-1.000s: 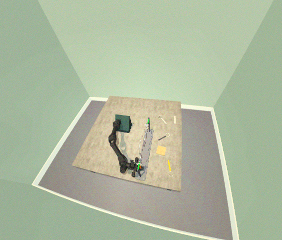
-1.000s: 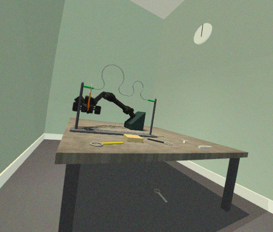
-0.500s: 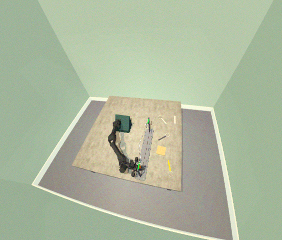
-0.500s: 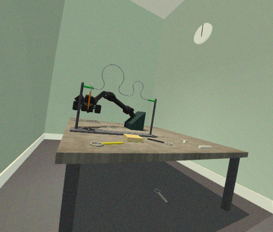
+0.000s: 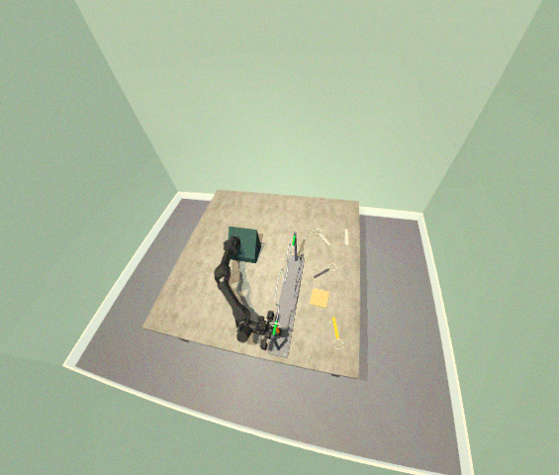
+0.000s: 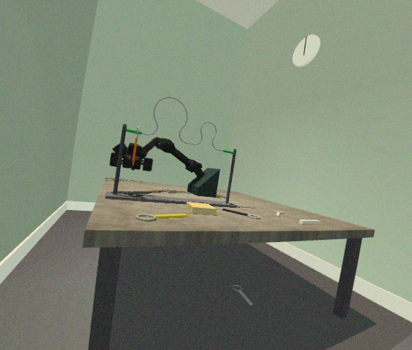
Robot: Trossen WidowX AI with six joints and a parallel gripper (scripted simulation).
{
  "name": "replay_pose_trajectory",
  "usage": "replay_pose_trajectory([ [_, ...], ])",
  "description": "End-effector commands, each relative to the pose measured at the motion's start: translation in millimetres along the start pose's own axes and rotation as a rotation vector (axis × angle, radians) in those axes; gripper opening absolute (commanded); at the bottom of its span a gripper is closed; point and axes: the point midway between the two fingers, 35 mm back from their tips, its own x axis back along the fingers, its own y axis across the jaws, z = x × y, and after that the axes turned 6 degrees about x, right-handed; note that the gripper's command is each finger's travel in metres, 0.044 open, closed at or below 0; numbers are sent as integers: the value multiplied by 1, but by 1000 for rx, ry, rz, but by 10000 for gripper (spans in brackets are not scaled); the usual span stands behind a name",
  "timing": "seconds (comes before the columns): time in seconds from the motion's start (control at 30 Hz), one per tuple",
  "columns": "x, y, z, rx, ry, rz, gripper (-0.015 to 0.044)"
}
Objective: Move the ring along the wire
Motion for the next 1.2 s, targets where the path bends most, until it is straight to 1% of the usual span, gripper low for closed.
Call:
replay_pose_trajectory([
  [0.0,4,1,0,1,28,0,-150],
  [0.9,63,29,-21,-28,496,-61,-150],
  [1.17,65,44,-23,-82,513,-79,-150],
])
